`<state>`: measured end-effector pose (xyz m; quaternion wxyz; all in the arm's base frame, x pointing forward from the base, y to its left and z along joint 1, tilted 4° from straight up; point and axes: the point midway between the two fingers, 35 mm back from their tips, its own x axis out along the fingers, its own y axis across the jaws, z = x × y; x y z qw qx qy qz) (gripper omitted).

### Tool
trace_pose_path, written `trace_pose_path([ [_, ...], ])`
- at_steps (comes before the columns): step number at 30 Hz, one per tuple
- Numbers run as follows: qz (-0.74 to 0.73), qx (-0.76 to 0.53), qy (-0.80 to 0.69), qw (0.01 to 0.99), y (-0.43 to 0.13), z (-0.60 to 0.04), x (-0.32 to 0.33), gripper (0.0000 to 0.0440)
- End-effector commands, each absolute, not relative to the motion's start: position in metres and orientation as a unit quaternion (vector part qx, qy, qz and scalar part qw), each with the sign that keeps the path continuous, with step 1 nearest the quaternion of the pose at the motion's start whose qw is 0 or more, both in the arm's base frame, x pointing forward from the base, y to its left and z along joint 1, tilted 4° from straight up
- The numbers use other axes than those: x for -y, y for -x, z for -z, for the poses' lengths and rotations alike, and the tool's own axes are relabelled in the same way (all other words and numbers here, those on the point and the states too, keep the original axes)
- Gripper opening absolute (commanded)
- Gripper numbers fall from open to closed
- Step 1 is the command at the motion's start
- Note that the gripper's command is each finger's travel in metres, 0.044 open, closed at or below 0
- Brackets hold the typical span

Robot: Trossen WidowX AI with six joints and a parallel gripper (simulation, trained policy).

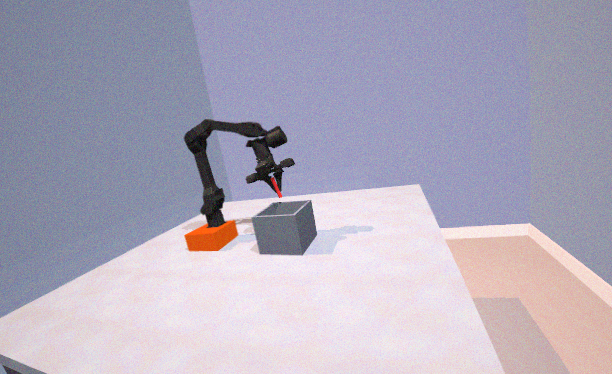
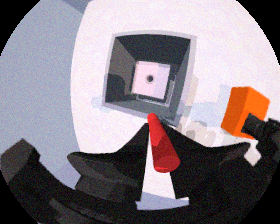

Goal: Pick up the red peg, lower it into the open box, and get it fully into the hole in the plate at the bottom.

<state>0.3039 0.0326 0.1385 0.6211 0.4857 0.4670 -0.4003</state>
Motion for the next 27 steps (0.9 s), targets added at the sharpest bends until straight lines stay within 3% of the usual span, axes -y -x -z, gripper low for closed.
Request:
trace_pose_path([
  [1, 0.405, -0.472, -0.482, 0.617, -0.307, -0.136, -0.024, 0.0],
  [27, 0.425, -0.504, -0.467, 0.59, -0.326, -0.086, 0.017, 0.0],
])
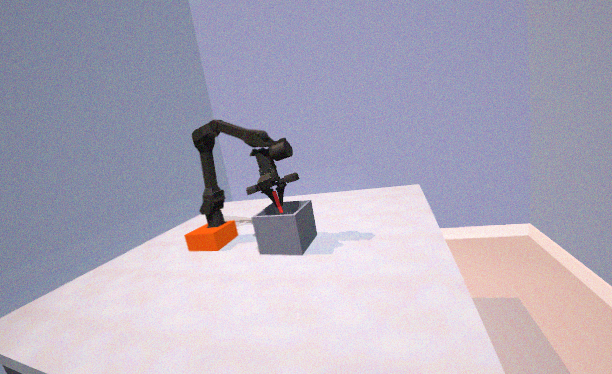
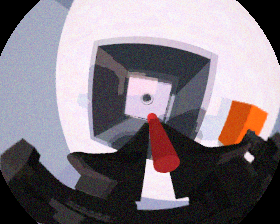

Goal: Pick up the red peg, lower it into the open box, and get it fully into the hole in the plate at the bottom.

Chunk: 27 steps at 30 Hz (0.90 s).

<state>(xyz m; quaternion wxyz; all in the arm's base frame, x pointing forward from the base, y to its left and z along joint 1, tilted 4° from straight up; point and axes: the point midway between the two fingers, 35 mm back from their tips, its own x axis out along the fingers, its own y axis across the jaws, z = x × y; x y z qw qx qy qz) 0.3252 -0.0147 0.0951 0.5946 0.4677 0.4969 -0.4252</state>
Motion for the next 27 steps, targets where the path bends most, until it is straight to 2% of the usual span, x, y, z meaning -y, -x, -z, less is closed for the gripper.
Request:
trace_pose_path([
  [1, 0.424, -0.505, -0.467, 0.589, -0.327, -0.083, 0.017, 0.0],
  [23, 0.413, -0.529, -0.446, 0.592, -0.344, -0.037, 0.031, 0.0002],
  [27, 0.414, -0.536, -0.437, 0.591, -0.345, -0.032, 0.032, 0.0053],
])
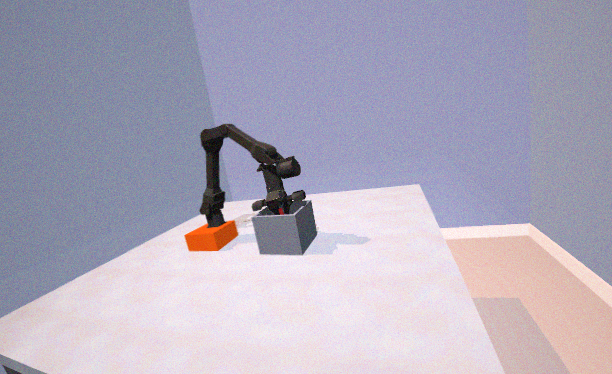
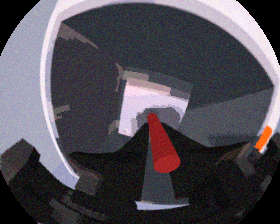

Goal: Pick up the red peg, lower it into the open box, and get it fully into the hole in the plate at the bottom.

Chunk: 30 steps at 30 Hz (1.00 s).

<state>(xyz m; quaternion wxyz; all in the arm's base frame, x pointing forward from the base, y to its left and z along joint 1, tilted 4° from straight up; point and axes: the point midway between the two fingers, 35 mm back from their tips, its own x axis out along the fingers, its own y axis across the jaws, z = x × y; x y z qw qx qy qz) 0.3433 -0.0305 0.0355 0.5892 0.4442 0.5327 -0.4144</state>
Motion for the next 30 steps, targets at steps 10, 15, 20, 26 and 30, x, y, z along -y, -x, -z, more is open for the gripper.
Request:
trace_pose_path([
  [10, 0.401, -0.561, -0.449, 0.568, -0.347, -0.032, 0.029, 0.0147],
  [15, 0.389, -0.569, -0.469, 0.552, -0.351, -0.041, 0.032, 0.0165],
  [20, 0.377, -0.579, -0.483, 0.537, -0.353, -0.048, 0.034, 0.0182],
  [26, 0.363, -0.584, -0.5, 0.526, -0.356, -0.058, 0.038, 0.0201],
  [30, 0.354, -0.585, -0.51, 0.521, -0.359, -0.064, 0.041, 0.0214],
])
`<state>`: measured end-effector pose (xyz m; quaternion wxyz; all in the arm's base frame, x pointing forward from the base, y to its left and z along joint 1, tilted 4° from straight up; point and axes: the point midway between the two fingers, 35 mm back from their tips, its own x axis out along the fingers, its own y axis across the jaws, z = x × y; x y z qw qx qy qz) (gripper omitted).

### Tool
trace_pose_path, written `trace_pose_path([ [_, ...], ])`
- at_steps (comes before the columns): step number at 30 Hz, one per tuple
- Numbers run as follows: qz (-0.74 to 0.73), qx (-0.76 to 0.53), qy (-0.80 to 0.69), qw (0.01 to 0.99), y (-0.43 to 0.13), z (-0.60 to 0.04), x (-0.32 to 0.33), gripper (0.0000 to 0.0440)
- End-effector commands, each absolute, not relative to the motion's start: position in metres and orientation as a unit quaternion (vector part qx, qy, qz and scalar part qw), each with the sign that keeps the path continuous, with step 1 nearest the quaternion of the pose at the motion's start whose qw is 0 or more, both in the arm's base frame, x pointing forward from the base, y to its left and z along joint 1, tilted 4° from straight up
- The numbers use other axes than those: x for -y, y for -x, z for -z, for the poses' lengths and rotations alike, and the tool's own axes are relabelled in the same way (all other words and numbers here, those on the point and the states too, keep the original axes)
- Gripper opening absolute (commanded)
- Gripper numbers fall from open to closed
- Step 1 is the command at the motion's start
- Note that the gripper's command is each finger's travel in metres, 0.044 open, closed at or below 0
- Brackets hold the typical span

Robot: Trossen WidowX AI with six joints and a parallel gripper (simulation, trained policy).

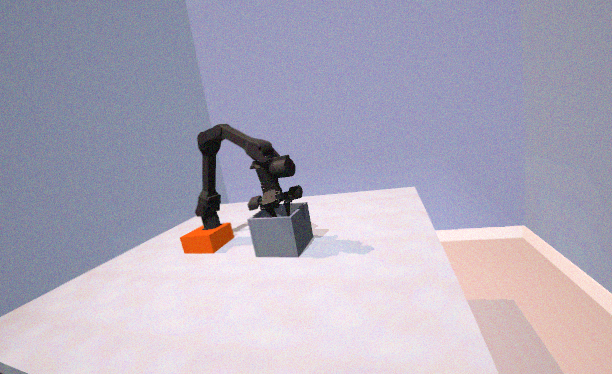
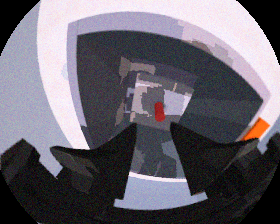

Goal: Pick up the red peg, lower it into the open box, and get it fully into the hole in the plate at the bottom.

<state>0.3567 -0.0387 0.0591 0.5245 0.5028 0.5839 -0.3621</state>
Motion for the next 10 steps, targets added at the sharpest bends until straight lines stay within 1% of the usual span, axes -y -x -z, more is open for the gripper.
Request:
trace_pose_path([
  [1, 0.352, -0.585, -0.513, 0.52, -0.36, -0.066, 0.042, 0.0216],
  [10, 0.334, -0.578, -0.535, 0.518, -0.368, -0.081, 0.051, 0.0237],
])
